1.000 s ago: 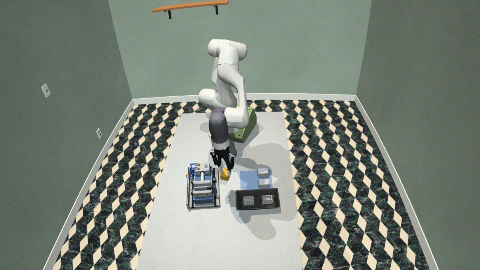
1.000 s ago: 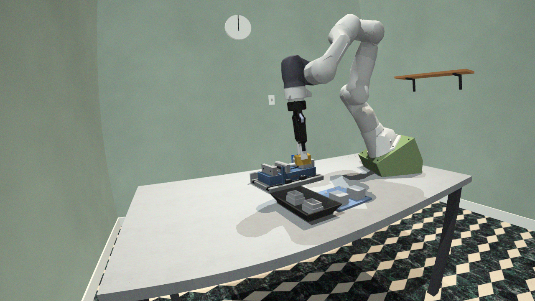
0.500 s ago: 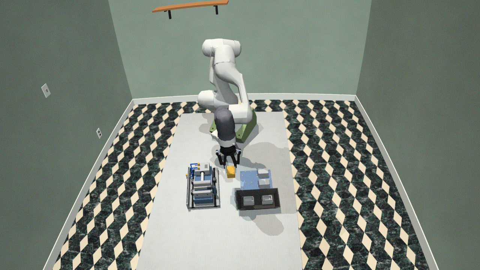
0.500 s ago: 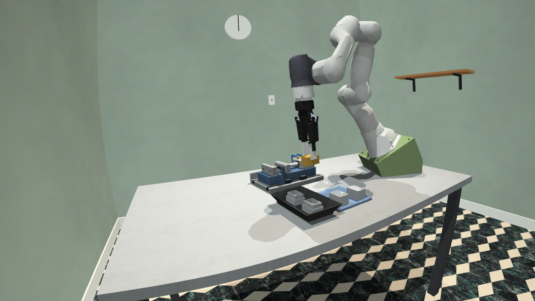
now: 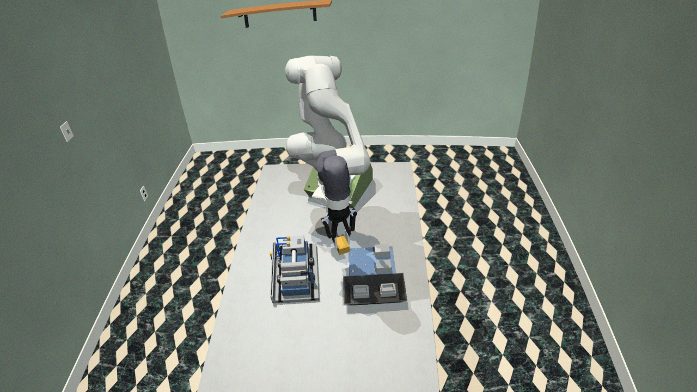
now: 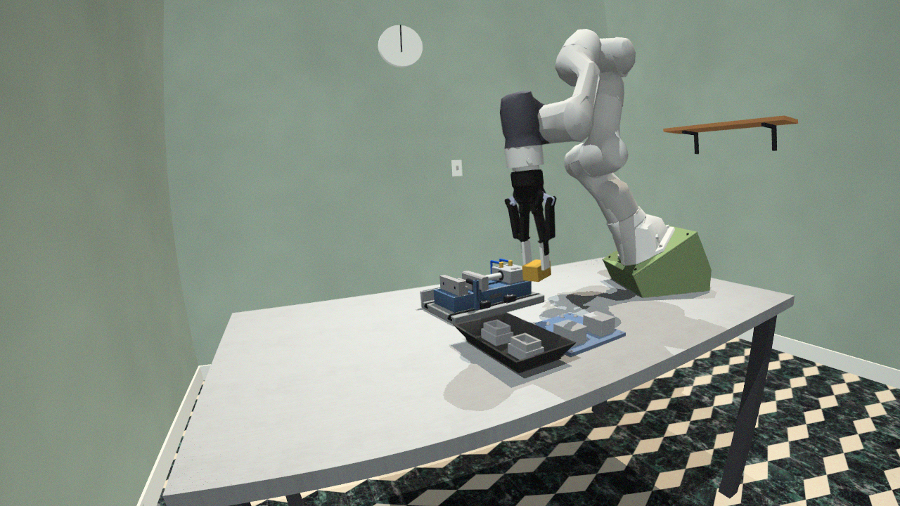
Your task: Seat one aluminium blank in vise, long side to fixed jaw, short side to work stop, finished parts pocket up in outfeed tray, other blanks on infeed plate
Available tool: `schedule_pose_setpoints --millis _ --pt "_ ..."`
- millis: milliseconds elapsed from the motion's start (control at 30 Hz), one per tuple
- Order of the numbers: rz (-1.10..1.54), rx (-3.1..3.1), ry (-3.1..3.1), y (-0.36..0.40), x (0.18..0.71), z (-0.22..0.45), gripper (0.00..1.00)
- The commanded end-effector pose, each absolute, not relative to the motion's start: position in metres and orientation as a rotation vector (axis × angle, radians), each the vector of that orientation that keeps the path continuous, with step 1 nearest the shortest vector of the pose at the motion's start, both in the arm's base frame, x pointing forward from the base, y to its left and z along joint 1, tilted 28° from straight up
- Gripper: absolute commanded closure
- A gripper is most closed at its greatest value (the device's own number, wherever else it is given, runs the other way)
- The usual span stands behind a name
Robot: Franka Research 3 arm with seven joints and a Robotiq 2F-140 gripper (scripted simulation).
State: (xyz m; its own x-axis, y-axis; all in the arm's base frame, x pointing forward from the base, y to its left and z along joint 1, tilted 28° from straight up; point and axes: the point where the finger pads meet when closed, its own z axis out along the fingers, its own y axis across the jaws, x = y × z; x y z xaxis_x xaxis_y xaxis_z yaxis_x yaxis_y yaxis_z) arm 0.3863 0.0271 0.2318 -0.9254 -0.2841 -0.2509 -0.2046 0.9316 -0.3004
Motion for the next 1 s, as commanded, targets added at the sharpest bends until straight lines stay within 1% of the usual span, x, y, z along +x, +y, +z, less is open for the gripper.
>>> schedule_pose_setpoints --millis 0,967 --pt "-0.429 -0.597 2.735 0.036 0.392 0.242 1.00" --pt "-0.596 -1.489 2.452 0.082 0.362 0.220 1.00"
